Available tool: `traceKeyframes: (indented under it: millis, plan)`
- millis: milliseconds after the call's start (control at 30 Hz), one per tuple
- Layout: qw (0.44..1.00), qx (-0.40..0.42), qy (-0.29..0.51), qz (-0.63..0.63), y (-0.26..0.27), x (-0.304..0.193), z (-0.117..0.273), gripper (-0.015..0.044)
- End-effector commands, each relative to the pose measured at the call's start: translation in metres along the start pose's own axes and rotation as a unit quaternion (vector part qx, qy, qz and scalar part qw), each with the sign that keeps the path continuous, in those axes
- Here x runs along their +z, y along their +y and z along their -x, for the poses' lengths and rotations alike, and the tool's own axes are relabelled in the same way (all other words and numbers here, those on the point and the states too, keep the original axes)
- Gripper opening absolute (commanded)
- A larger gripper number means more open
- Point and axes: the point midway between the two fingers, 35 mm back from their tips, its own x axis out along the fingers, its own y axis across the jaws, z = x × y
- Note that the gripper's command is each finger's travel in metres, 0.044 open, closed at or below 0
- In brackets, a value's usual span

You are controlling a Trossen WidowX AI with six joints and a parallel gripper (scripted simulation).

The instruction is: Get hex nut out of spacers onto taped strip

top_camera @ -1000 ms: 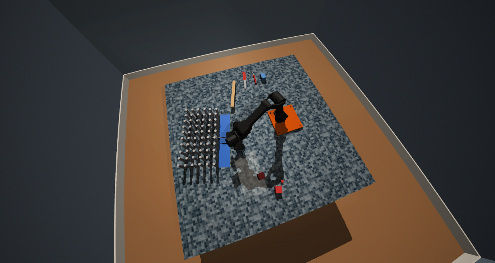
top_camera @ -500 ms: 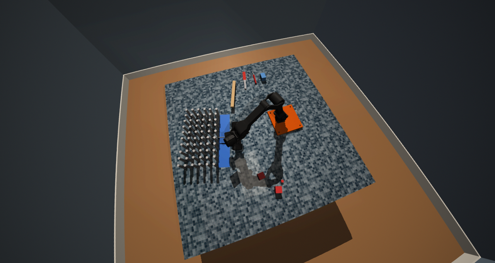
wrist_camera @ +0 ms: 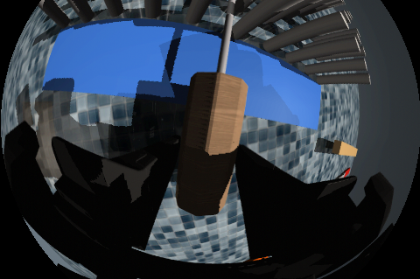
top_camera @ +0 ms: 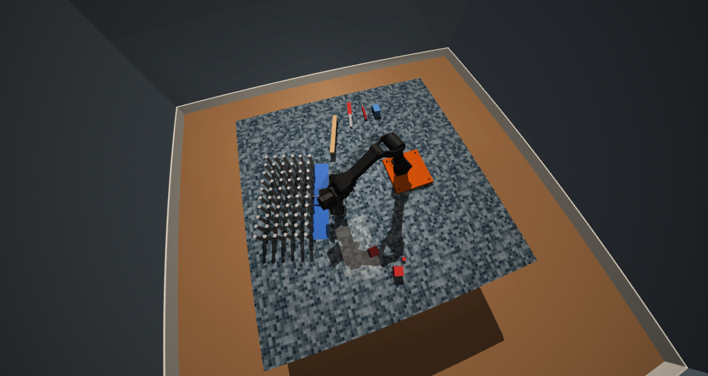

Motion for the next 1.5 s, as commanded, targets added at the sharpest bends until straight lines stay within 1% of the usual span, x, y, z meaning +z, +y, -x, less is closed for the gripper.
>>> traceKeyframes:
  millis: [0, 567, 1200, 1467]
  plan:
    - [1.000, 0.002, 0.000, 0.002, 0.000, 0.004, -0.001, 0.0000]
    - [1.000, 0.001, -0.001, 0.002, 0.000, 0.014, -0.004, 0.0000]
    - [1.000, 0.001, -0.001, 0.002, 0.005, 0.009, -0.021, 0.0000]
    - [1.000, 0.002, -0.001, 0.002, 0.005, 0.008, -0.021, 0.0000]
